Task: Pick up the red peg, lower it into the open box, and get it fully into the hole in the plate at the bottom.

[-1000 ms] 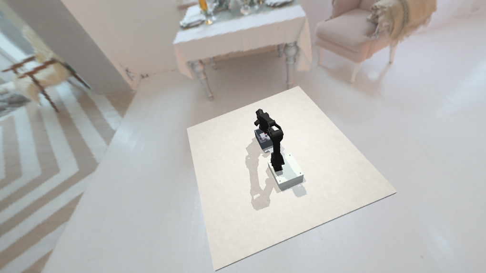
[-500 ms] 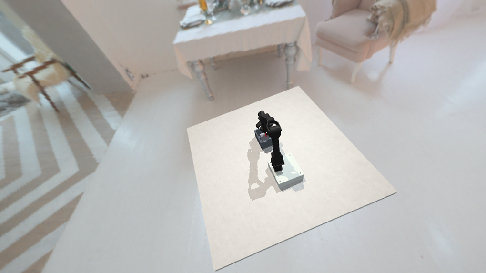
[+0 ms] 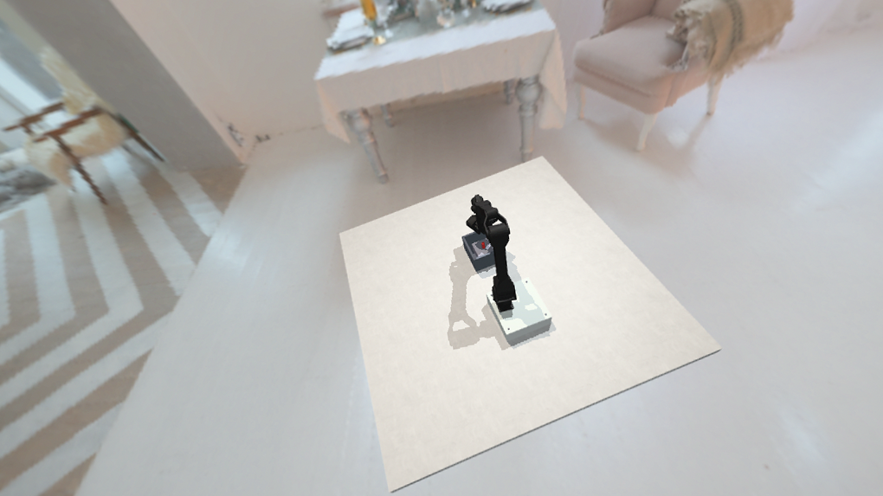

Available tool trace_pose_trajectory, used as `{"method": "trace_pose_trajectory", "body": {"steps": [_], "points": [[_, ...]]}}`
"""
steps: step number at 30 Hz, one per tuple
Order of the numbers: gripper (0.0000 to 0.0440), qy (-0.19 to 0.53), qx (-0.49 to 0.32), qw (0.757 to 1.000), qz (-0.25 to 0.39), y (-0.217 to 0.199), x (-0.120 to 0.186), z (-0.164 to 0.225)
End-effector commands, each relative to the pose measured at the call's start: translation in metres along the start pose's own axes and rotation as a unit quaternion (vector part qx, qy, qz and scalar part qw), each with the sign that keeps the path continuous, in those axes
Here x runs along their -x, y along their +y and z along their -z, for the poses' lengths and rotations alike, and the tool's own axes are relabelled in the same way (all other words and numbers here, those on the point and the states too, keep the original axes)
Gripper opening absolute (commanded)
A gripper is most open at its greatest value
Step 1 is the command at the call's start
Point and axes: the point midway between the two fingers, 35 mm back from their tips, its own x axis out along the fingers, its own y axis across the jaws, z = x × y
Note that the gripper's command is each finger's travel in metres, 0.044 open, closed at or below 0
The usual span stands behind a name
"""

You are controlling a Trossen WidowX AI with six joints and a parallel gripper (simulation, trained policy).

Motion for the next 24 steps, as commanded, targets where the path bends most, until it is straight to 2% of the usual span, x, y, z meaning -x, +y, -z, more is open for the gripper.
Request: {"method": "trace_pose_trajectory", "body": {"steps": [1,14,24], "points": [[0.044,-0.018,-0.003,1.0,-0.011,0.008,-0.002,-0.015],[0.044,-0.074,-0.03,0.996,-0.036,0.012,0.008,-0.067],[0.044,-0.075,-0.031,0.996,-0.036,0.012,0.008,-0.068]]}}
